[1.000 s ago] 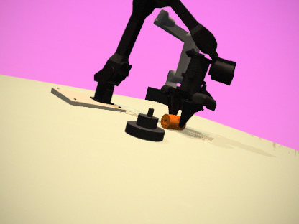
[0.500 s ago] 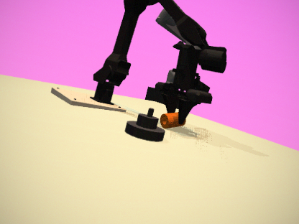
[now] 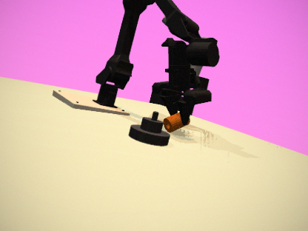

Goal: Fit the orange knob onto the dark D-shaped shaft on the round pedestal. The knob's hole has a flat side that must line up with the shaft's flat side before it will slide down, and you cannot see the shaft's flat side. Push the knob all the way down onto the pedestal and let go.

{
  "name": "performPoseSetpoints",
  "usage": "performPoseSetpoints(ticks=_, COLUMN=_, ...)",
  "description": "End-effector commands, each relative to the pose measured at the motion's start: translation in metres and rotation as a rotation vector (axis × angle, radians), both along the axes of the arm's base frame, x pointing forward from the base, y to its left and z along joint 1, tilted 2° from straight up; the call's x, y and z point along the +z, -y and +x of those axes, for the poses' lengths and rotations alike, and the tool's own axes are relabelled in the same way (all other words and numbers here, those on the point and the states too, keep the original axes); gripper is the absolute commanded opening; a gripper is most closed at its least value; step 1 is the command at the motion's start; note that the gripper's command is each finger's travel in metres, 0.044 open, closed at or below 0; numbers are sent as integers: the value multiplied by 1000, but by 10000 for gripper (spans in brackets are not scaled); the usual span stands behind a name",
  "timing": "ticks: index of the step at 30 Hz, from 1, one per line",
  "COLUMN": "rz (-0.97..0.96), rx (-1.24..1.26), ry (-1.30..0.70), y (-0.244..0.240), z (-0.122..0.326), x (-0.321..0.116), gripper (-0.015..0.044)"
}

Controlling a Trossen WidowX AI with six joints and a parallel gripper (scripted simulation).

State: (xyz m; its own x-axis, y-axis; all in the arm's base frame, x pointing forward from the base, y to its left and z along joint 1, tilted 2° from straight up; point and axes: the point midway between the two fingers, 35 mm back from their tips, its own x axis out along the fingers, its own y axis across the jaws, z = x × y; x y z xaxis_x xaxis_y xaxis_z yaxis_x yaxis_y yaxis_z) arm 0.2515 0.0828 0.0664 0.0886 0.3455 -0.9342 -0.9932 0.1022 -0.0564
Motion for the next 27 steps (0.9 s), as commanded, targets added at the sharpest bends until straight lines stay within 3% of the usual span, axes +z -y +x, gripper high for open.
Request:
performPoseSetpoints(ticks=1, rz=75, rx=3, ry=12, y=5, z=-2, x=1, gripper=179)
performPoseSetpoints(ticks=27, rz=516, rx=26, ry=55, y=35, z=-5, x=-3, gripper=179)
